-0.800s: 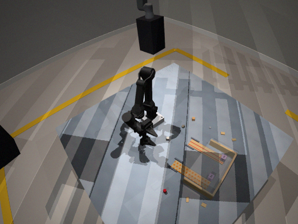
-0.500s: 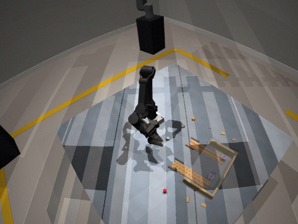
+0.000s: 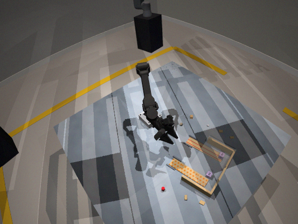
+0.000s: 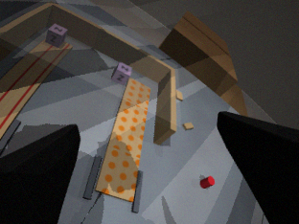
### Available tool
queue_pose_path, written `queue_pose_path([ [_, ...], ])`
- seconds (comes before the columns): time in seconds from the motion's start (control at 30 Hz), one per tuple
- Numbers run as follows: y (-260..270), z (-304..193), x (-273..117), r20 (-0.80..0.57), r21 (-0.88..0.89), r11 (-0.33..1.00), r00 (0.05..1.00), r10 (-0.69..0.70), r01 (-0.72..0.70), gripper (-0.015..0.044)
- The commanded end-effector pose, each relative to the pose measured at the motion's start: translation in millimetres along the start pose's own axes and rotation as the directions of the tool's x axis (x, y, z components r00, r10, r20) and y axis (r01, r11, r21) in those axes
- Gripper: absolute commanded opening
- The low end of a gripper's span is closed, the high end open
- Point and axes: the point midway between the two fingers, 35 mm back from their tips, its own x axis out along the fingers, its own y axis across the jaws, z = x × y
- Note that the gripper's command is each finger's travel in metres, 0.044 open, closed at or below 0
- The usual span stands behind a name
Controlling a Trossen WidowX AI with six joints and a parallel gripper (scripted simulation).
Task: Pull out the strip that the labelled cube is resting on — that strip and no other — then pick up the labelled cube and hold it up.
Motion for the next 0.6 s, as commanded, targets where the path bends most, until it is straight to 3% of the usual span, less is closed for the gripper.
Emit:
queue_pose_path([
  [0.0,29,58,-1,-0.157,0.481,0.875,0.987,0.019,0.06,0.04],
  [0.2,45,79,-13,-0.221,0.638,0.758,0.975,0.012,0.135,0.04],
  [0.57,46,80,-14,-0.223,0.642,0.754,0.975,0.011,0.138,0.04],
])
